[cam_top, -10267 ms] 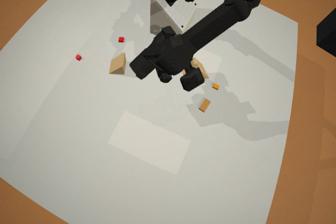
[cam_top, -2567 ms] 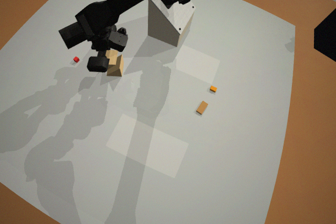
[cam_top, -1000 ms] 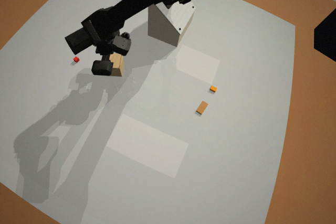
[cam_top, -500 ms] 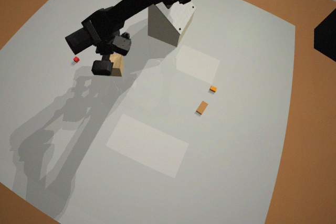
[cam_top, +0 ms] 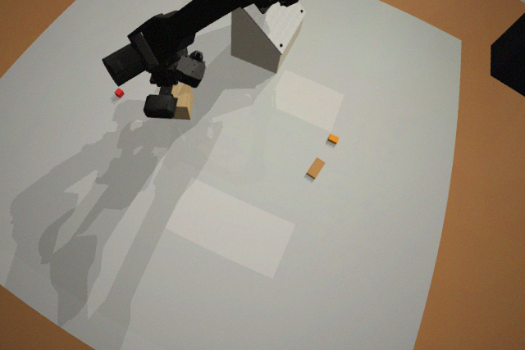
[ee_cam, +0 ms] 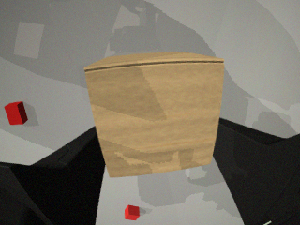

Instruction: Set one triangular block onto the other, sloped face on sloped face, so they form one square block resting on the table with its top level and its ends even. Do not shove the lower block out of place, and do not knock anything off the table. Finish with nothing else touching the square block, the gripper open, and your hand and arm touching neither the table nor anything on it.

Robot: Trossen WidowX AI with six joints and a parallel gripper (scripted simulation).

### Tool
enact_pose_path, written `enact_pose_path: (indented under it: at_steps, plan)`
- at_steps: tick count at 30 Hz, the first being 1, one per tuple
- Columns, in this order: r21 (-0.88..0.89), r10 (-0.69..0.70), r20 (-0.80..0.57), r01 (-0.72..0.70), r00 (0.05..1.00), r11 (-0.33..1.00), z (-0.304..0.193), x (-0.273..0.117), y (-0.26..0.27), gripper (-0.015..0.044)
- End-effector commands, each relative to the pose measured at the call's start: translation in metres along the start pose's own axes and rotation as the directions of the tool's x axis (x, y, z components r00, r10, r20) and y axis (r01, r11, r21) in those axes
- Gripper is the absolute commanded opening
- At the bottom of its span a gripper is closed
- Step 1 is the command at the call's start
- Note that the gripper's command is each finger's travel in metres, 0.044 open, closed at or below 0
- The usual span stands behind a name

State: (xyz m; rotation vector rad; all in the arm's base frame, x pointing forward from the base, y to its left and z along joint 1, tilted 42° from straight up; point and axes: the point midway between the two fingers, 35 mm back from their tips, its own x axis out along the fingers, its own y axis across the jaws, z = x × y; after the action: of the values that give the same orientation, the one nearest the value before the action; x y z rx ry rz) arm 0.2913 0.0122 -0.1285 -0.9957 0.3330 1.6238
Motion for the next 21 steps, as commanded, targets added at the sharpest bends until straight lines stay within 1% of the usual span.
enact_pose_path:
  at_steps: [1,8,21]
  plan:
    - [0.0,0.0,0.0,0.0,1.0,1.0,0.0,0.0,0.0,0.0]
    - [0.004,-0.006,0.003,0.006,1.0,1.0,0.0003,0.0002,-0.0005,0.0]
    - [0.0,0.0,0.0,0.0,1.0,1.0,0.0,0.0,0.0001,0.0341]
